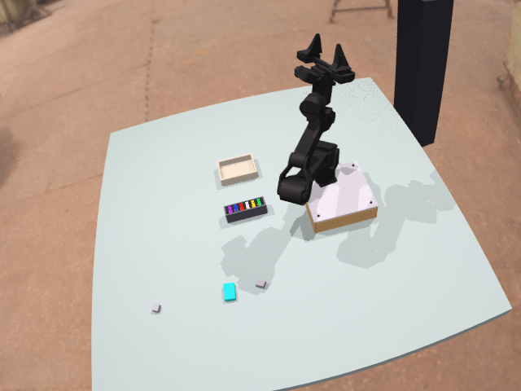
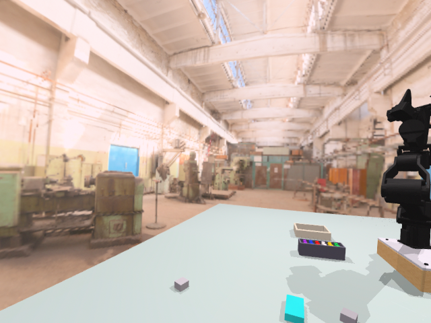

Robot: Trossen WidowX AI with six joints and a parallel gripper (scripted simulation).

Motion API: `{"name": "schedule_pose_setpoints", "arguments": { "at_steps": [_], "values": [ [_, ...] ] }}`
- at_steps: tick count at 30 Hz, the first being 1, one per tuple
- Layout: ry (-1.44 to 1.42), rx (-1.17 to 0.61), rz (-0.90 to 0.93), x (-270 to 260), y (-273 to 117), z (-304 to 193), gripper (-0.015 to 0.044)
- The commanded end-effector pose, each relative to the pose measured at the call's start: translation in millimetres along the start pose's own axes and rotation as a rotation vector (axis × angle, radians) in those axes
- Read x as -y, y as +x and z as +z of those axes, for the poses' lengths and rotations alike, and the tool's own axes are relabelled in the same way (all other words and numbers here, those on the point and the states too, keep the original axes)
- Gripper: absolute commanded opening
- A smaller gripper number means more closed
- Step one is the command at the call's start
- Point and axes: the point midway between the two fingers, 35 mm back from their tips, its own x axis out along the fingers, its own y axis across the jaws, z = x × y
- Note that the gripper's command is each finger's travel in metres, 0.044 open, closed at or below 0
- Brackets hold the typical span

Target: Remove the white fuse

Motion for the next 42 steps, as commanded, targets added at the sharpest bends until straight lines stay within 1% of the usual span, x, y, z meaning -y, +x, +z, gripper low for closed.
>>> {"name": "schedule_pose_setpoints", "arguments": {
  "at_steps": [1, 3, 7, 12, 13, 16, 20, 25, 29, 35, 39, 42],
  "values": [
    [0.011, -0.007, 0.006, -1.5, 0.5, -1.8, 0.0374],
    [0.102, -0.065, 0.051, -13.9, 4.2, -15.7, 0.0321],
    [0.370, -0.243, 0.187, -59.5, 7.3, -50.7, 0.0216],
    [0.689, -0.475, 0.362, -127.8, -5.6, -76.0, 0.0085],
    [0.749, -0.524, 0.398, -142.1, -10.4, -78.2, 0.0071],
    [0.921, -0.674, 0.507, -185.0, -28.7, -78.7, 0.0071],
    [1.122, -0.885, 0.658, -238.6, -61.9, -65.6, 0.0071],
    [1.317, -1.171, 0.855, -292.5, -114.7, -29.5, 0.0071],
    [1.411, -1.414, 1.019, -320.3, -163.2, 11.3, 0.0071],
    [1.420, -1.778, 1.272, -330.3, -239.6, 82.1, 0.0071],
    [1.329, -2.010, 1.436, -316.2, -289.6, 128.8, 0.0071],
    [1.204, -2.179, 1.547, -295.6, -325.8, 160.4, 0.0071]
  ]
}}
